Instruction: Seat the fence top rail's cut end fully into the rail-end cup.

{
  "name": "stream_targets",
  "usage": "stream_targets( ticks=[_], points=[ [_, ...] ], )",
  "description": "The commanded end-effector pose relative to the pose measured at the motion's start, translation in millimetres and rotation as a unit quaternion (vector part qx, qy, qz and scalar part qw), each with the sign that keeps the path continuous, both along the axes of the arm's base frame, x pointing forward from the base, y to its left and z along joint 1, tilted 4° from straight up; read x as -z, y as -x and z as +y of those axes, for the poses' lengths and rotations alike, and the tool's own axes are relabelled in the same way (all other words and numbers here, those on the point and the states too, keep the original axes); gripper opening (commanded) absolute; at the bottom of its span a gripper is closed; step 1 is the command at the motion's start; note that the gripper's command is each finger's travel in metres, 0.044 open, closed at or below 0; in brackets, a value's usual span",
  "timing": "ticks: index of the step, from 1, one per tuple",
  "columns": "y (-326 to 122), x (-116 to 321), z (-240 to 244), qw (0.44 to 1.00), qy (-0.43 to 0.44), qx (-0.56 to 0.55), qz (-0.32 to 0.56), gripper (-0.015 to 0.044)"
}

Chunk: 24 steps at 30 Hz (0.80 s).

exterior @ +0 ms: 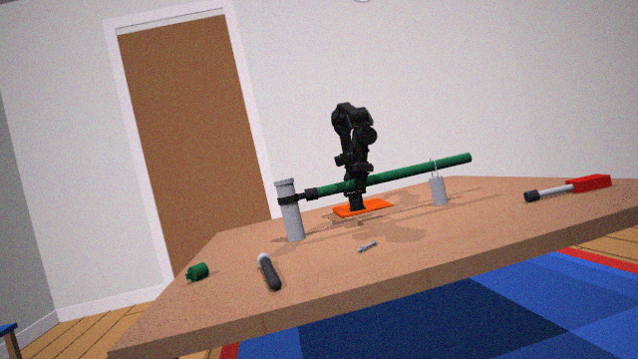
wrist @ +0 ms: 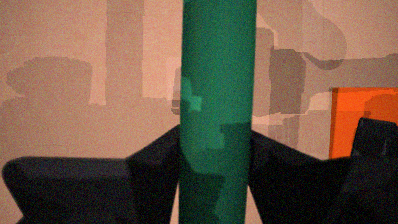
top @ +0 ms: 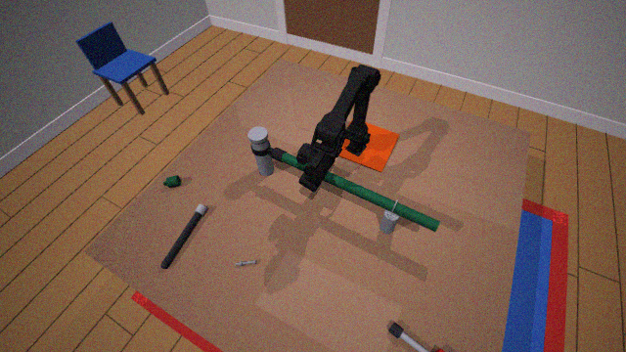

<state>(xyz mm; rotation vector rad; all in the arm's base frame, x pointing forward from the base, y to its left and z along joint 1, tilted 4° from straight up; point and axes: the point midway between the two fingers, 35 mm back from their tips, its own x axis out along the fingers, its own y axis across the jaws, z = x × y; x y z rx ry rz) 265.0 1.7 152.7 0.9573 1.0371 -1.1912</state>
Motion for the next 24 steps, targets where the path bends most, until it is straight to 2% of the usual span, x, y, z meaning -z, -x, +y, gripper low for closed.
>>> stream_targets(
  ticks=[1, 24],
  points=[
    [0, 0, -2, 1.000, 0.000, 0.000, -0.001, 0.0000],
    [-2, -2, -20, 1.000, 0.001, 0.000, -0.001, 0.0000]
  ],
)
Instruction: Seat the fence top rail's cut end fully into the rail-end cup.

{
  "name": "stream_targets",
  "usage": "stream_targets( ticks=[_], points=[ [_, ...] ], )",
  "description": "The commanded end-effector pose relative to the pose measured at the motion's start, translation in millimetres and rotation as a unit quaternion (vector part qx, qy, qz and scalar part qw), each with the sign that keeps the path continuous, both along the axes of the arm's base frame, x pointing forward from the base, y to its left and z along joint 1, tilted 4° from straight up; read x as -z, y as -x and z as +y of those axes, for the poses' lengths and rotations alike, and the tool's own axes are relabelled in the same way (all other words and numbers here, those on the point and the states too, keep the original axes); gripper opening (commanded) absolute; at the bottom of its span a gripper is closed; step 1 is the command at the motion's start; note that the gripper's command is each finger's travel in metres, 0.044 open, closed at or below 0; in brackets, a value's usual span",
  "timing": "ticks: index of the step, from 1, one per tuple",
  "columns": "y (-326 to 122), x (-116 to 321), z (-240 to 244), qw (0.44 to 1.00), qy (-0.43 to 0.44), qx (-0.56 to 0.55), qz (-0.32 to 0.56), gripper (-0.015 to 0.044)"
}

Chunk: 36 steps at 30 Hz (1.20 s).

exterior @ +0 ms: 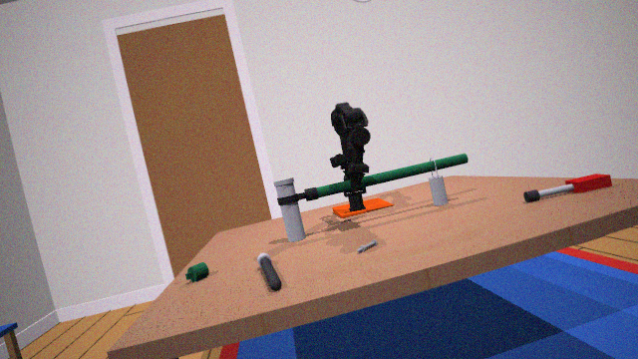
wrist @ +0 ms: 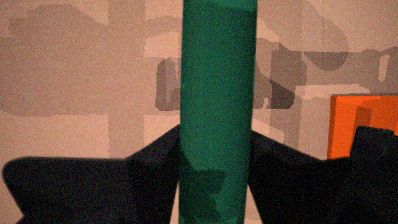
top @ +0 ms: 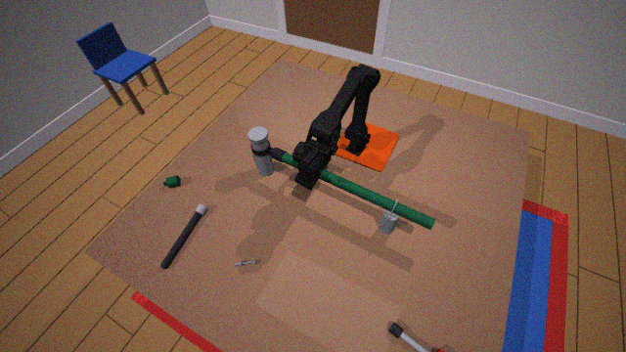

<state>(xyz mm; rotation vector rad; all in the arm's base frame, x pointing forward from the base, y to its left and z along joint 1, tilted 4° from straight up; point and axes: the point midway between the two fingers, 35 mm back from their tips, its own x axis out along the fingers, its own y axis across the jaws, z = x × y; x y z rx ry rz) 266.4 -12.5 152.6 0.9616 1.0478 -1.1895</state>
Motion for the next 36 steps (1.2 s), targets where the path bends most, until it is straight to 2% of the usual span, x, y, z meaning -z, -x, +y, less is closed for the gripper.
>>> stream_targets(
  ticks=[1, 30, 36],
  points=[
    [-1, -2, -6, 1.000, 0.006, 0.000, -0.003, 0.0000],
    [-2, 0, -16, 1.000, 0.001, -0.001, 0.002, 0.0000],
    [-2, 0, -16, 1.000, 0.001, -0.001, 0.002, 0.0157]
  ],
)
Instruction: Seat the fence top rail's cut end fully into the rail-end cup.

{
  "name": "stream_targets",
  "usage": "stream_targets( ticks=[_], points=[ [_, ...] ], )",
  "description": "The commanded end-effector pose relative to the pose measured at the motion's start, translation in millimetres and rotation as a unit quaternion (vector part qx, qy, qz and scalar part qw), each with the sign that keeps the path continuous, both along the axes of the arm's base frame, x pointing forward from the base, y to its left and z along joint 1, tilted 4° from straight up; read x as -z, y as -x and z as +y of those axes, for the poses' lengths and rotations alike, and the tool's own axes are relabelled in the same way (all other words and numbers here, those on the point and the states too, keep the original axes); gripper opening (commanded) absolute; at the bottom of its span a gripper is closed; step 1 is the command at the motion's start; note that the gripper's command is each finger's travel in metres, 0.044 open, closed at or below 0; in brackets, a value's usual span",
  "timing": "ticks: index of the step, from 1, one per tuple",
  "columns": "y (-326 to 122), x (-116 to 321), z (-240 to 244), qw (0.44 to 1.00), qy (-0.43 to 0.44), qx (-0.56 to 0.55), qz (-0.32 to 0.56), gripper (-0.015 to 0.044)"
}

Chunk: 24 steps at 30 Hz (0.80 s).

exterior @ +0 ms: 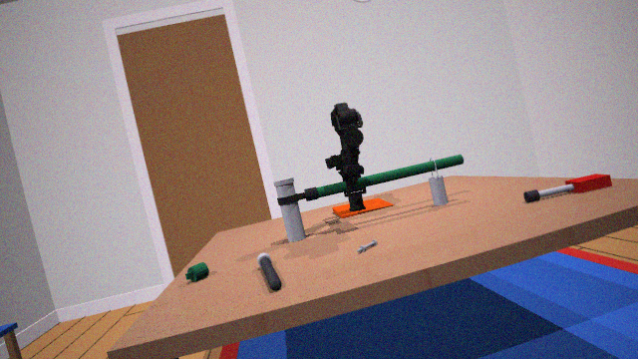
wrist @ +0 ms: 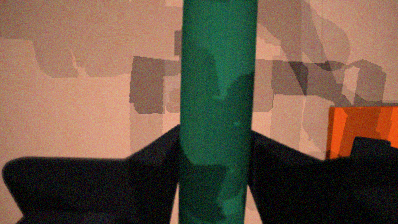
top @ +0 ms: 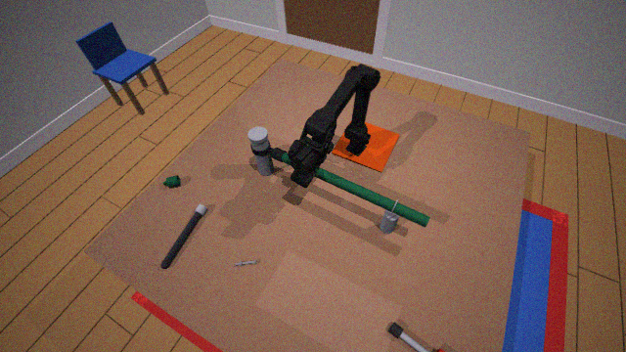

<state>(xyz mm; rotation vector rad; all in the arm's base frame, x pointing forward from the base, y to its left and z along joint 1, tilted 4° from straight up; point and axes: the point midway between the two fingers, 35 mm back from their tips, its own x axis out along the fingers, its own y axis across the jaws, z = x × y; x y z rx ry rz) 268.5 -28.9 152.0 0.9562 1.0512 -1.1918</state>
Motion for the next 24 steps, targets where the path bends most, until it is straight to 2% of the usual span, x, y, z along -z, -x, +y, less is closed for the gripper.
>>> stream_targets(
  ticks=[1, 11, 24],
  points=[
    [0, 0, 0, 1.000, 0.000, 0.000, -0.001, 0.0184],
    [2, -18, 17, 1.000, -0.001, 0.000, 0.000, 0.0440],
    [7, -48, 38, 1.000, -0.003, -0.008, -0.005, 0.0440]
  ],
)
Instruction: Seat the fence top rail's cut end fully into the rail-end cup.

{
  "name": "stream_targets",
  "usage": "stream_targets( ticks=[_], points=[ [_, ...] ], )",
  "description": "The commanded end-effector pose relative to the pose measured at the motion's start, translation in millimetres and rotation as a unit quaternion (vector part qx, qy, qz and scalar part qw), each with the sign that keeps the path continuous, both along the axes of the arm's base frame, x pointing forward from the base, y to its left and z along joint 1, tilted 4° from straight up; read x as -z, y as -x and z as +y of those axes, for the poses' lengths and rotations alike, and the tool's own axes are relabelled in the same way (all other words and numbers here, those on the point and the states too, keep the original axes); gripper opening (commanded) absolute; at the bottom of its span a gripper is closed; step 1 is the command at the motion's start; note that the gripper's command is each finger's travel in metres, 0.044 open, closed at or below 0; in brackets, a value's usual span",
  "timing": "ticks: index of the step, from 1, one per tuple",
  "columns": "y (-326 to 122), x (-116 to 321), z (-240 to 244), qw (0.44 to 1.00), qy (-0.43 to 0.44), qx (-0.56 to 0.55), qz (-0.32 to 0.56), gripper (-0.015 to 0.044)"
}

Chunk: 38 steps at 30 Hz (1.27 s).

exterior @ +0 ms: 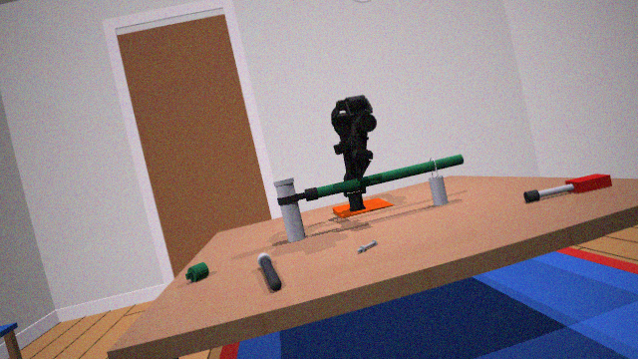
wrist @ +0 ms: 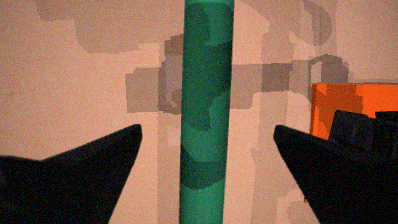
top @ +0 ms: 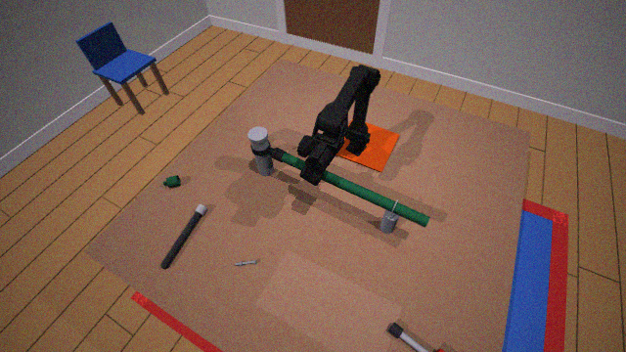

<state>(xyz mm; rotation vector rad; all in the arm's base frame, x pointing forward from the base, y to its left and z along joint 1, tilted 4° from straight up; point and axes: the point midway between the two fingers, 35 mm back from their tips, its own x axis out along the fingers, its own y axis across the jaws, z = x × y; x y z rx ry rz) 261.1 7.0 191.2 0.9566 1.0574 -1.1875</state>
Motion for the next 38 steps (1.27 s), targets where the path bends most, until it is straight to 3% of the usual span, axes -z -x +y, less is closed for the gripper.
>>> stream_targets(
  ticks=[1, 5, 38],
  points=[
    [0, -15, 4, 1.000, -0.001, -0.009, -0.009, 0.0440],
    [3, -37, 9, 1.000, -0.003, -0.020, -0.019, 0.0440],
    [3, -37, 9, 1.000, -0.003, -0.020, -0.019, 0.0440]
  ],
)
